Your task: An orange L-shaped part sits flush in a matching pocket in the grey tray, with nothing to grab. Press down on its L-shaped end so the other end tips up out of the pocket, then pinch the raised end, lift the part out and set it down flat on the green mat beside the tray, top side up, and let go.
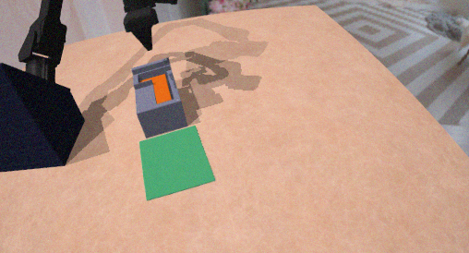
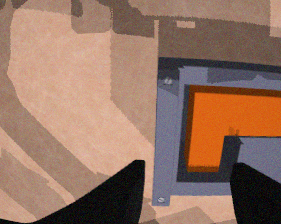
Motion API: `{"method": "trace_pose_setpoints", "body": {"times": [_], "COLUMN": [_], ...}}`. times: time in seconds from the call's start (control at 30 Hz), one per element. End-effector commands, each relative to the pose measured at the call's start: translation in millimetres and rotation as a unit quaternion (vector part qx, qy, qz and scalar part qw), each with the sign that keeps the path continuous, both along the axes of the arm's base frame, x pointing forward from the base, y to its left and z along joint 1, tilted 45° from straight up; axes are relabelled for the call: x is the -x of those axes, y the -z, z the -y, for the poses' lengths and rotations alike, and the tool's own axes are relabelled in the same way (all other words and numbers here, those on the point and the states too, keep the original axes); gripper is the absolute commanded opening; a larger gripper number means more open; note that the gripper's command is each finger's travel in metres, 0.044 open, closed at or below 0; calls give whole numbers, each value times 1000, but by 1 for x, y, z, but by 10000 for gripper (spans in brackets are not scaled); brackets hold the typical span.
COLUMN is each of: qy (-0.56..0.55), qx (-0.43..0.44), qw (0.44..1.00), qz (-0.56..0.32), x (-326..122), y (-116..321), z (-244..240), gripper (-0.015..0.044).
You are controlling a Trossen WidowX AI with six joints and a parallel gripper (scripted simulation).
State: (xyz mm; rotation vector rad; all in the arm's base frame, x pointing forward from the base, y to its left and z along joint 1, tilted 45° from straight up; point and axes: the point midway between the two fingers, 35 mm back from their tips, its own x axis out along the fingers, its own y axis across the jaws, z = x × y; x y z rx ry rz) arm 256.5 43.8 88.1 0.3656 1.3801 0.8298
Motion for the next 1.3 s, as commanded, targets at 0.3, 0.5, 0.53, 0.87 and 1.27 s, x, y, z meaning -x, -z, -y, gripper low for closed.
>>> {"method": "trace_pose_setpoints", "body": {"times": [0.3, 0.5, 0.53, 0.87, 1.27], "qy": [-5, -5, -5, -5, -5], "qx": [-7, -7, -7, -7, -8], "qw": [1000, 1000, 1000, 1000, 1000], "qz": [-6, -6, -6, -6, -6], "x": [9, 9, 9, 9, 11], "y": [41, 45, 46, 57, 66], "z": [-46, -50, -51, -63, -72], "gripper": [180, 180, 180, 180, 180]}}
